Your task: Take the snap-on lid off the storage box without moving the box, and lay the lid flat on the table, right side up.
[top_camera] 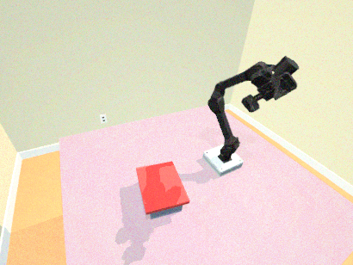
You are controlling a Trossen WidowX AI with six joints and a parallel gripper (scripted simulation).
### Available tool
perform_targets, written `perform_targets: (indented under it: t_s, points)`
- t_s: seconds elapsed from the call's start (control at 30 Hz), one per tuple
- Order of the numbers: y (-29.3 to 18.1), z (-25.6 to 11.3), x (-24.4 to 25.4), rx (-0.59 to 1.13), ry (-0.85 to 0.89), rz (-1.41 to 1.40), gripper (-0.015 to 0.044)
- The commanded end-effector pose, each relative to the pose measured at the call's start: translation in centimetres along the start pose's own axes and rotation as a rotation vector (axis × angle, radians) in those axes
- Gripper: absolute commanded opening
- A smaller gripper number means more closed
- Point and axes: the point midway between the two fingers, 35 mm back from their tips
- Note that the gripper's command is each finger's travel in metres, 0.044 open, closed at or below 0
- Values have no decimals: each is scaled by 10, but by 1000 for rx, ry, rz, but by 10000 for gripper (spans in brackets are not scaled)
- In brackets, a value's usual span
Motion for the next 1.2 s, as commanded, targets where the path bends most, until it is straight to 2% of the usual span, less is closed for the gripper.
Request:
perform_targets:
  t_s: [0.0,0.17,0.2,0.4,0.63,0.73,0.93,1.17]
  points:
    - [-1,1,0,2,-2,6,374]
    - [-21,21,-19,6,-80,126,243]
    - [-24,28,-26,-6,-106,144,235]
    - [-37,58,-62,-68,-225,235,235]
    - [-43,100,-138,-182,-412,413,235]
    - [-42,107,-156,-208,-449,455,235]
    - [-36,123,-236,-328,-591,647,235]
    - [-30,121,-308,-447,-697,839,235]
Point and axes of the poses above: the point midway between the two fingers, 35 mm back from their tips, its own z axis out along the fingers, its own x axis across the jaws, y = z × x, and after that the axes turned 1 degree about z, right-handed
